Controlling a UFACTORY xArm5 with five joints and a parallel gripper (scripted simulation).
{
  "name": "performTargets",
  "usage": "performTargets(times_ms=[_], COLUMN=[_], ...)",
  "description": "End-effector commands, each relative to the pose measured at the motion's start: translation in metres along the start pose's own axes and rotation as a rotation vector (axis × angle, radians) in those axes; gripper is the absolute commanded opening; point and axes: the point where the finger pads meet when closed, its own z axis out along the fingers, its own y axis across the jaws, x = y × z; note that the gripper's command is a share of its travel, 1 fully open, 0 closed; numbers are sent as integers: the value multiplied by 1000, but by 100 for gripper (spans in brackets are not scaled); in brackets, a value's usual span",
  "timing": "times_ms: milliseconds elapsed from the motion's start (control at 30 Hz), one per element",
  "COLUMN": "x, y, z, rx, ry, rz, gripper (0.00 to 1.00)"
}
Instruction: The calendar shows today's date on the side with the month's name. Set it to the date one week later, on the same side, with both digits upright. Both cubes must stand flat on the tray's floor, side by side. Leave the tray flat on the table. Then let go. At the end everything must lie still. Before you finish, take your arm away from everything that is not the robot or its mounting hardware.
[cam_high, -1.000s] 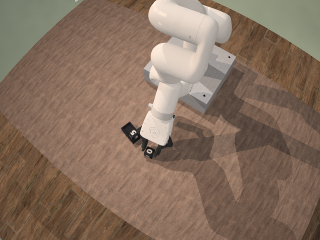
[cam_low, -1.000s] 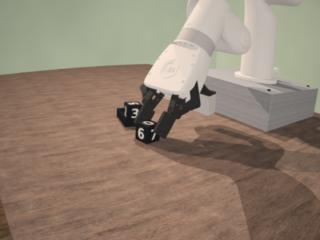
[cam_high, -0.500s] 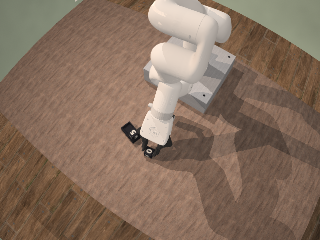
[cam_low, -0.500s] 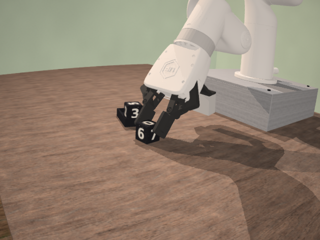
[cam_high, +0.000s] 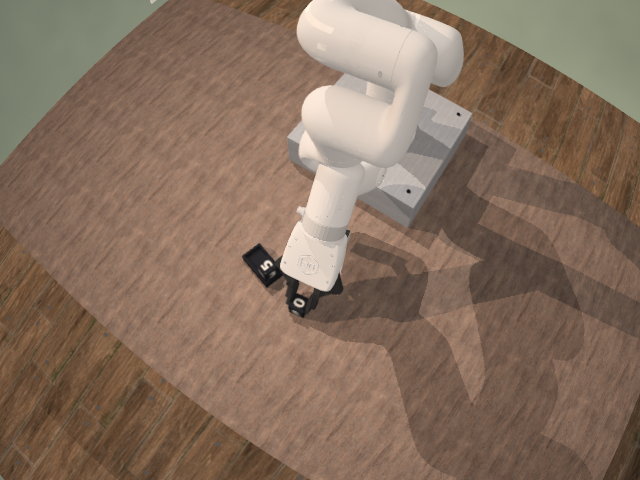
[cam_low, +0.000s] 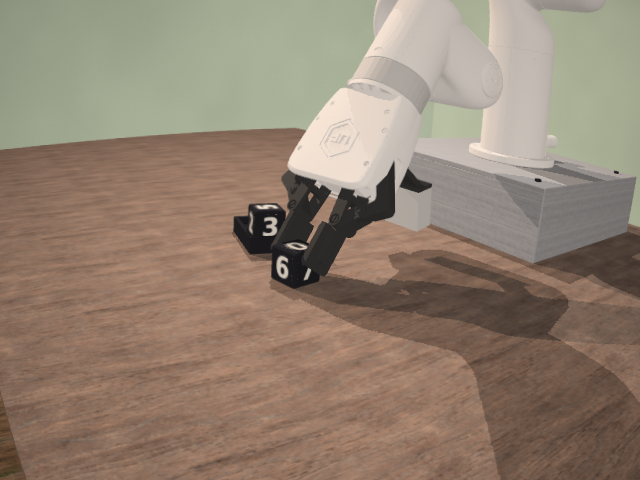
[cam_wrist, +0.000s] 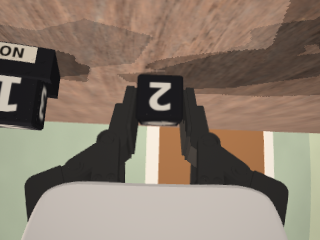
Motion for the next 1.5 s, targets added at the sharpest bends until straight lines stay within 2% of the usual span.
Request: performTargets(times_ms=[0, 800, 1267, 1467], x=[-1, -2, -30, -36], y=[0, 0, 0, 0], z=[0, -2, -42, -51], rx=[0, 0, 0, 0], ry=[-2, -2, -2, -3], rz=[0, 0, 0, 0], gripper=[29, 29, 29, 29])
